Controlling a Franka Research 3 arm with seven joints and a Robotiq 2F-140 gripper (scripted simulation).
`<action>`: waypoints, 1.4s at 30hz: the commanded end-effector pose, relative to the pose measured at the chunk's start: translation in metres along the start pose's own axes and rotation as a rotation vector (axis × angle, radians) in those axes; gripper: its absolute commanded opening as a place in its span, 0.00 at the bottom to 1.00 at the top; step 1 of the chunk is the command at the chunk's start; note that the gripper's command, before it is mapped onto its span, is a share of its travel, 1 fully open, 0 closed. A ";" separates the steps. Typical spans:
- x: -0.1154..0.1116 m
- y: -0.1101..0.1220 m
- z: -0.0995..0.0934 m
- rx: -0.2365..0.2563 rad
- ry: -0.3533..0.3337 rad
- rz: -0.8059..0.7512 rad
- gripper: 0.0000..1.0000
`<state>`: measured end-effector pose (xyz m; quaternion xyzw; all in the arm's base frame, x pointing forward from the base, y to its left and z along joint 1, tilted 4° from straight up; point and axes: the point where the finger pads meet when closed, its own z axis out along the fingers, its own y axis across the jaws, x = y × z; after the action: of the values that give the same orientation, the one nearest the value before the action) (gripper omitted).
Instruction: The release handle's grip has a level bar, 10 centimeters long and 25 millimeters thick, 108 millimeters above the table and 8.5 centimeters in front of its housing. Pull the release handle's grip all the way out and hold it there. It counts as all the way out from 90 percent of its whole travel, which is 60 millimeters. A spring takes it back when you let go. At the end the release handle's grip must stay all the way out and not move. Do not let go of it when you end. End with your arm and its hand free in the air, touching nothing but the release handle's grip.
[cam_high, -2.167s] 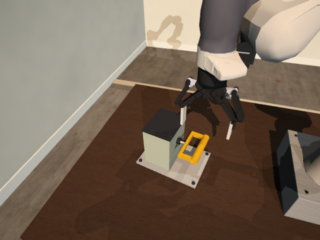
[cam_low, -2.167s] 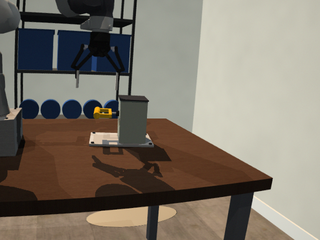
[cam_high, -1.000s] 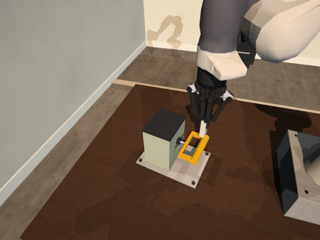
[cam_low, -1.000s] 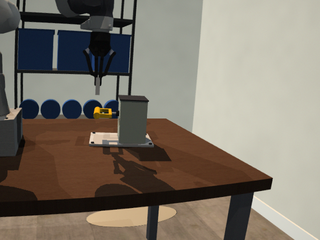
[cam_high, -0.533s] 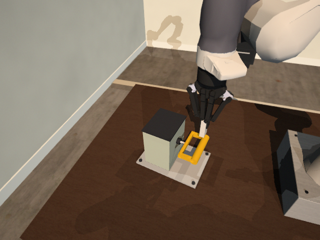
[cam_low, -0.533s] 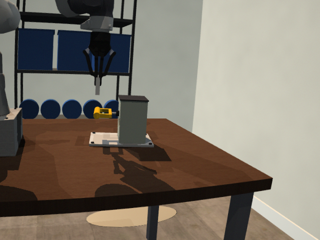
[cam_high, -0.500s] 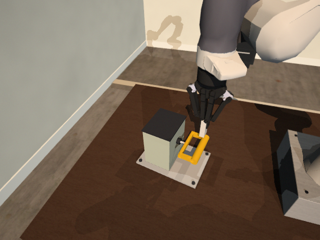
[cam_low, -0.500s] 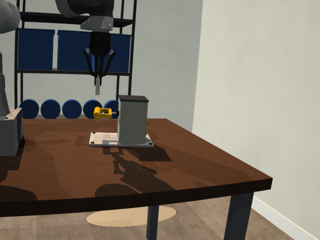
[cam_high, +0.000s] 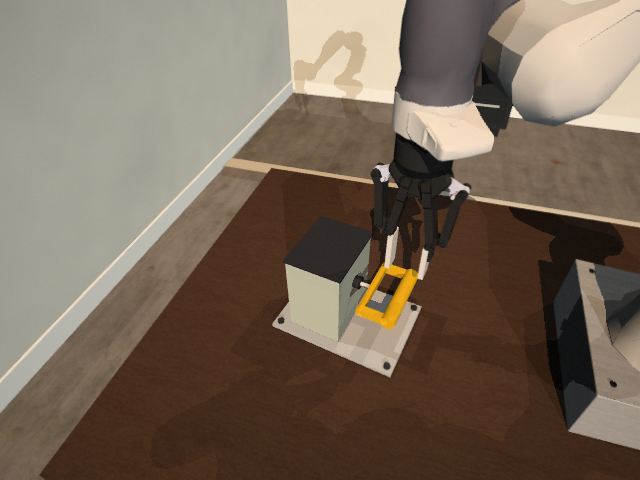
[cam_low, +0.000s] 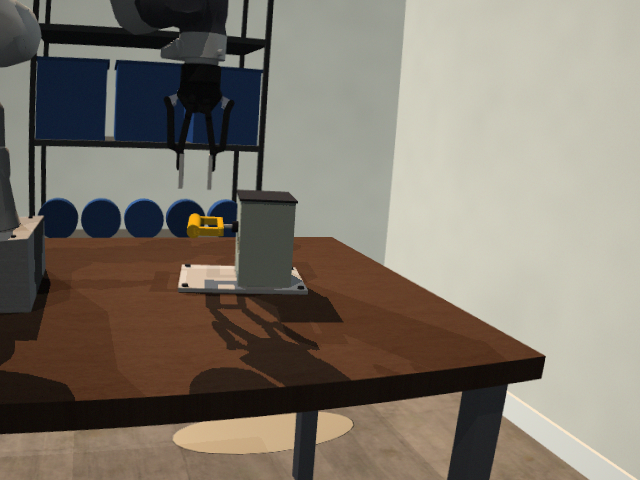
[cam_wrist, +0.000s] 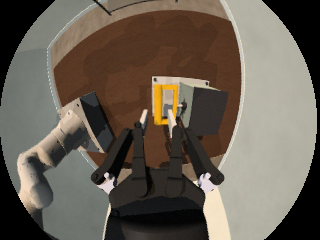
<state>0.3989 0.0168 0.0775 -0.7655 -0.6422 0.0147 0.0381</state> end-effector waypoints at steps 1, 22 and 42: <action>0.000 0.000 0.000 -0.003 0.000 0.003 0.31; 0.000 0.000 0.000 -0.003 0.000 0.003 0.31; 0.000 0.001 0.008 -0.004 0.000 0.002 0.31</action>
<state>0.3980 0.0159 0.0718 -0.7663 -0.6412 0.0159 0.0369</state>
